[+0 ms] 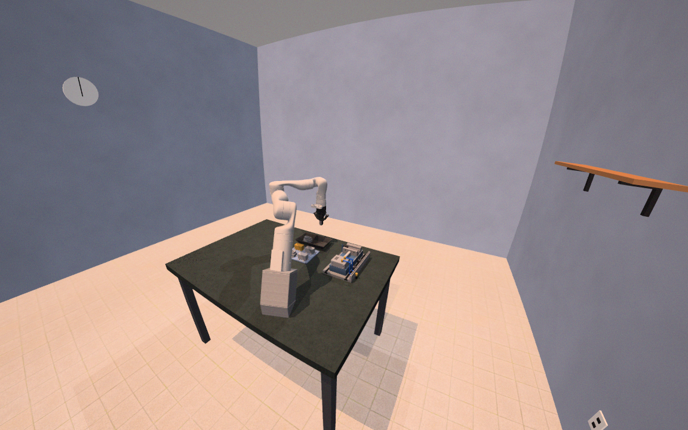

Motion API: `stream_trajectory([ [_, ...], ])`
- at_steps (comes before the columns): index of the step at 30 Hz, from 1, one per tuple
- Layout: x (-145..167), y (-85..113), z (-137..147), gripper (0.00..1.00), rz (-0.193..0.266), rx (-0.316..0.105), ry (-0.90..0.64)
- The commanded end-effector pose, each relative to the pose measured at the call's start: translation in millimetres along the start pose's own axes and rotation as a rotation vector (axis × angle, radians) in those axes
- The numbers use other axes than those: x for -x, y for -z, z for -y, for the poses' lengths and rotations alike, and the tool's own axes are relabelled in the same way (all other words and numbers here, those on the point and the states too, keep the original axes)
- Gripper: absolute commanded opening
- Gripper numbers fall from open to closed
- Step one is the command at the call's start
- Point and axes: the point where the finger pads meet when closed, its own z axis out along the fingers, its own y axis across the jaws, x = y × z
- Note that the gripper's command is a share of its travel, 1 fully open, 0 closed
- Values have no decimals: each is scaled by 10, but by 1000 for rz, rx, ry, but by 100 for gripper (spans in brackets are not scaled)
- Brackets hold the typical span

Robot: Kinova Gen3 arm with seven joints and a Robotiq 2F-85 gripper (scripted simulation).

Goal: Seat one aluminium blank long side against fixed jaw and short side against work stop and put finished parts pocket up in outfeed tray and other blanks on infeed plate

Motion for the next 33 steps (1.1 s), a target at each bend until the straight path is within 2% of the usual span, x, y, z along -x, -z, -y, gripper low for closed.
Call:
stream_trajectory([
  [1,5,10,-1,0,2,1,0],
  [10,5,29,-1,0,2,1,0],
  [20,5,144,-1,0,2,1,0],
  [33,4,474,0,0,2,1,0],
])
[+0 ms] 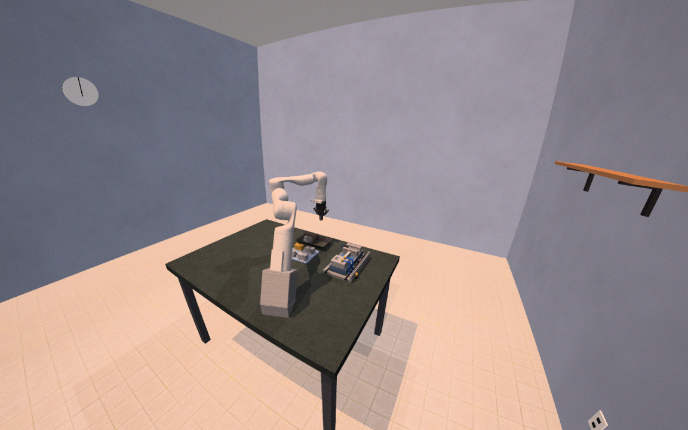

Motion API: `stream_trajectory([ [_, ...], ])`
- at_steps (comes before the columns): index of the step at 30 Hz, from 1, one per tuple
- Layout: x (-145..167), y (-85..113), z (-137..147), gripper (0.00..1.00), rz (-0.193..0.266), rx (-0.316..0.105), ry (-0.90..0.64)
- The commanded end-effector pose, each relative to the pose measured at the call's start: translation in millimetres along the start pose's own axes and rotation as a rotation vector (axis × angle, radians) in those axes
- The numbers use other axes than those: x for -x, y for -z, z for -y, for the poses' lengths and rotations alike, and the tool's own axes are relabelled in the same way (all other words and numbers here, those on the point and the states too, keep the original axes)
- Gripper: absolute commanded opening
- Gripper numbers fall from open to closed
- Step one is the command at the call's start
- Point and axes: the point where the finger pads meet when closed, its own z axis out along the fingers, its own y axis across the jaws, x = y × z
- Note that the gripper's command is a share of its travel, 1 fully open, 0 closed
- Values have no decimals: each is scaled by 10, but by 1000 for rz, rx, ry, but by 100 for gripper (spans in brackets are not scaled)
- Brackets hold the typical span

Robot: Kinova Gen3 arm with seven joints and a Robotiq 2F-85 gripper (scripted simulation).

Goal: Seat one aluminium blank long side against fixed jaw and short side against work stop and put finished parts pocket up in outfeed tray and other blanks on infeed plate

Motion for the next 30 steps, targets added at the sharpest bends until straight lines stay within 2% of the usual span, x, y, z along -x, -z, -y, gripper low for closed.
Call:
stream_trajectory([
  [1,22,98,-12,0,8,6,0],
  [12,21,241,-11,0,8,6,0],
  [24,22,258,5,0,7,6,0],
  [27,31,245,100,0,5,5,0],
  [30,46,217,315,0,0,2,0],
])
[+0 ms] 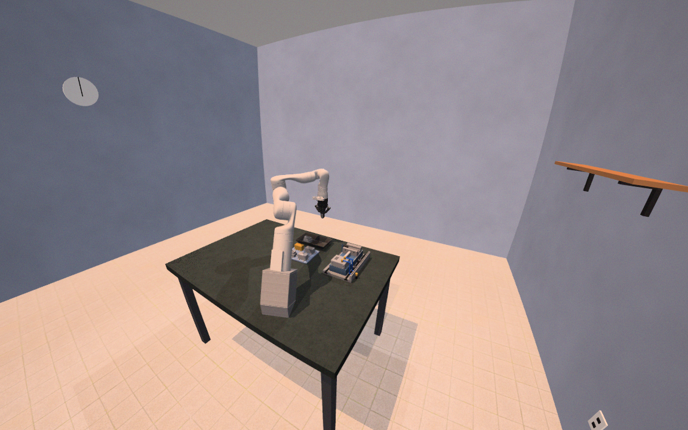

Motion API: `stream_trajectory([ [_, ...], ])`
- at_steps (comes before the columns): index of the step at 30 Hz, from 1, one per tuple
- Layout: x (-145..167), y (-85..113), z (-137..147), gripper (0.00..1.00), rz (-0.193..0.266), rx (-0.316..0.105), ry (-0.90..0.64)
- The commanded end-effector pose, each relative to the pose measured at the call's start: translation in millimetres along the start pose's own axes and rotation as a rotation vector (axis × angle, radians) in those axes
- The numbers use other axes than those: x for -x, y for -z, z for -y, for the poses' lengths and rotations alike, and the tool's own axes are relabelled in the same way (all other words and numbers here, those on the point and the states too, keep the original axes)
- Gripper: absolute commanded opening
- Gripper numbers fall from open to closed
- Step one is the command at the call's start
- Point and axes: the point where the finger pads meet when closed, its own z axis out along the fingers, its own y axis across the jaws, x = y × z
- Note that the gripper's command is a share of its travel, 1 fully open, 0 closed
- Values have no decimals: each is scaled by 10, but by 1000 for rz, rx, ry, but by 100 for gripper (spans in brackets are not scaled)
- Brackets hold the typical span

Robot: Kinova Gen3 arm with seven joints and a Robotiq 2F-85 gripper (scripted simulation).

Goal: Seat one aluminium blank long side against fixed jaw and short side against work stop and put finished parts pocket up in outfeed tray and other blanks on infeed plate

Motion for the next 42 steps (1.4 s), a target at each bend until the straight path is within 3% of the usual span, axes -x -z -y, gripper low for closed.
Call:
stream_trajectory([
  [1,32,-3,294,0,1,-7,-22],
  [6,21,-45,806,0,-8,-11,-22],
  [8,21,-45,806,0,-8,-11,-22],
  [10,-5,-60,1103,0,-11,-11,-23],
  [23,-229,-48,2216,0,-11,-8,-24],
  [25,-229,-48,2216,0,-11,-8,-24],
  [27,-318,-29,2489,0,-7,-6,-24],
  [33,-503,20,2955,0,4,-2,-23],
  [37,-591,45,3142,0,10,-1,-22],
  [42,-610,51,3182,0,11,-1,-22],
])
